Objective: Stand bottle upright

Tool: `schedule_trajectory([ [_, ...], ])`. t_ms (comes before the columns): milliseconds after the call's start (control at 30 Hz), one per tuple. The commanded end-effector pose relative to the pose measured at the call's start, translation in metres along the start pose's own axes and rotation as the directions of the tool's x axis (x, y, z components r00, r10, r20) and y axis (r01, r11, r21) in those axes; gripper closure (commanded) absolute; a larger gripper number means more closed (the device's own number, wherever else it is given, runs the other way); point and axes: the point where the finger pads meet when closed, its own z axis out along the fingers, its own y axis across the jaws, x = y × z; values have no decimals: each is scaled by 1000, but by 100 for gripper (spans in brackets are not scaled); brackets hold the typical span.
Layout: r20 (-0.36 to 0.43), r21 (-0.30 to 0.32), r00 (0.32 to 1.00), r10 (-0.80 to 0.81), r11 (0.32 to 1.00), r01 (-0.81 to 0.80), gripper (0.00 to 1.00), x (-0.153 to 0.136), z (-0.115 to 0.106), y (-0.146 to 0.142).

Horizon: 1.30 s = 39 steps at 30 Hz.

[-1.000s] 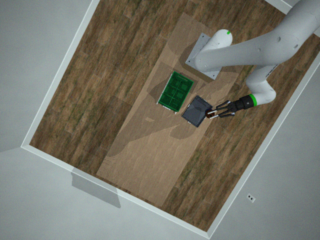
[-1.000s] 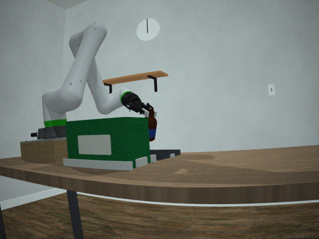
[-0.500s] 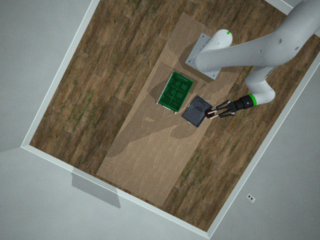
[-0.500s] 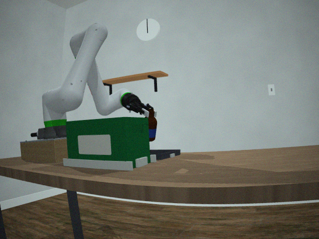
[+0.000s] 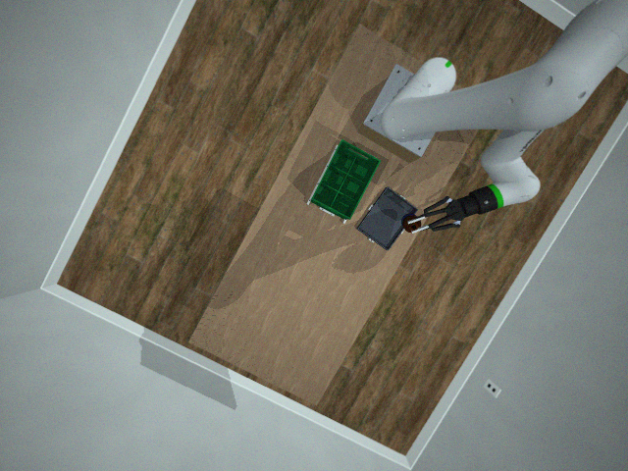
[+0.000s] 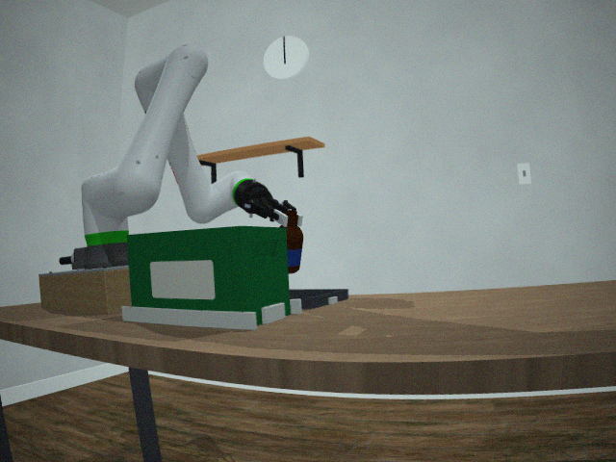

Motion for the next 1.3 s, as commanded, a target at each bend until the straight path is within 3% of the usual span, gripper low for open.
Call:
schedule_trajectory([
  [0, 0, 0, 1000, 0, 1000, 0, 100, 0, 0, 0],
  [1267, 0, 0, 1000, 0, 1000, 0, 100, 2, 5, 8],
])
